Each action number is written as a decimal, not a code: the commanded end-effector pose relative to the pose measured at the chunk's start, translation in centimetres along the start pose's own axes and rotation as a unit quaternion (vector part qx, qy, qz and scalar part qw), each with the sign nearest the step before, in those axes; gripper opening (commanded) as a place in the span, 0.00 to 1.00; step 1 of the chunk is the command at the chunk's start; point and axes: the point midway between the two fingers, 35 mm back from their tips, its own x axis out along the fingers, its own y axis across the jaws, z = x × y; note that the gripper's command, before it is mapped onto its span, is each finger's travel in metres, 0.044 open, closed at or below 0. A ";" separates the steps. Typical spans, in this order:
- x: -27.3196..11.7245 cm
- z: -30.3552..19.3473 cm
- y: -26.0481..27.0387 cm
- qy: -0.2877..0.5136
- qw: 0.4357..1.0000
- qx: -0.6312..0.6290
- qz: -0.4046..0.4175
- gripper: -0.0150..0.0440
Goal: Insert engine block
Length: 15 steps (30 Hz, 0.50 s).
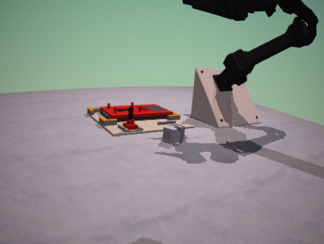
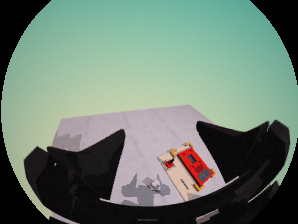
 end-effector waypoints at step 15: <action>5.0 -8.2 -0.6 0.240 0.967 0.086 -0.019 1.00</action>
